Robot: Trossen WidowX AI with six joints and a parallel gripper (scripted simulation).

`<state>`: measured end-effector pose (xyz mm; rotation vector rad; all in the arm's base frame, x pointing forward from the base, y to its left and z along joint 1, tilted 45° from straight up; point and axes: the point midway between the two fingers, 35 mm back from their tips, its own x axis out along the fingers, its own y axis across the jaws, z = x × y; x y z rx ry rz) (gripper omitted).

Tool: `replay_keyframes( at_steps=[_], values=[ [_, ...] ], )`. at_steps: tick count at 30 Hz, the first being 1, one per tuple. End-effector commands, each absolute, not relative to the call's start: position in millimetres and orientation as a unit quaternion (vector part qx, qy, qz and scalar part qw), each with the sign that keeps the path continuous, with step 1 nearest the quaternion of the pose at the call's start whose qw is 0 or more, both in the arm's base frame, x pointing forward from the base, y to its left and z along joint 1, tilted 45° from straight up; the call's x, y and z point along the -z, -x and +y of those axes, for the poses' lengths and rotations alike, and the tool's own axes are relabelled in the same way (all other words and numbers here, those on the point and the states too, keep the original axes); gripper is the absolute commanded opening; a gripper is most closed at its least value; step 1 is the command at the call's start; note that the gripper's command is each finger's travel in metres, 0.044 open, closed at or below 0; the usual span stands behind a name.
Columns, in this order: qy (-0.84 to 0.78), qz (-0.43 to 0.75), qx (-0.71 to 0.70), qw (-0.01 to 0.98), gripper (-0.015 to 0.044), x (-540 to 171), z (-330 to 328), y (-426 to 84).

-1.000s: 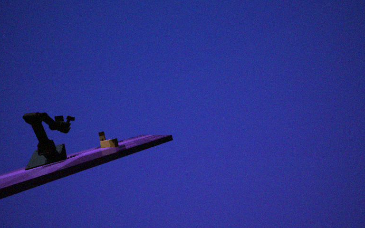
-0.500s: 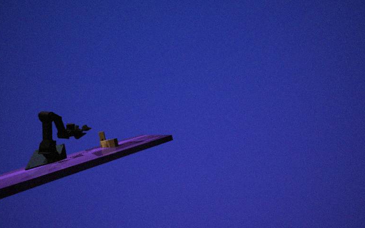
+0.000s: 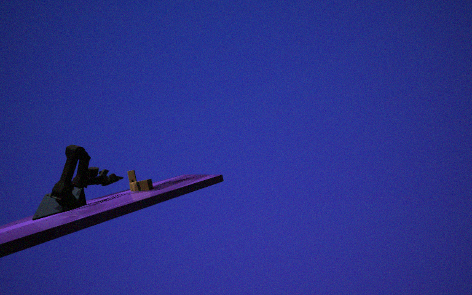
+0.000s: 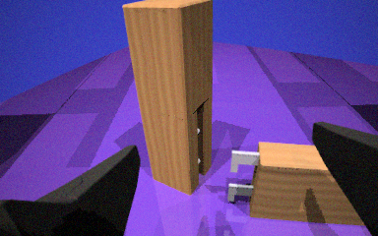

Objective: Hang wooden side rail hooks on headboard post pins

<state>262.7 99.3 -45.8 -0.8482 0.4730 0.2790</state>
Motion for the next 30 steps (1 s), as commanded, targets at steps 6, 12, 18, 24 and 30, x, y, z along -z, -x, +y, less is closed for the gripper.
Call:
replay_keyframes(
  at_steps=[6, 12, 18, 24, 30],
  values=[
    [0.4, 0.237, -0.118, 0.878, 0.044, 47, 89, -259],
    [0.4, 0.237, -0.118, 0.878, 0.044, 47, 89, -259],
    [0.4, 0.237, -0.118, 0.878, 0.044, 47, 89, -259],
    [0.41, 0.25, -0.128, 0.868, 0.044, 54, 91, -266],
    [0.442, 0.303, -0.173, 0.826, 0.044, 69, 99, -293]
  ],
)
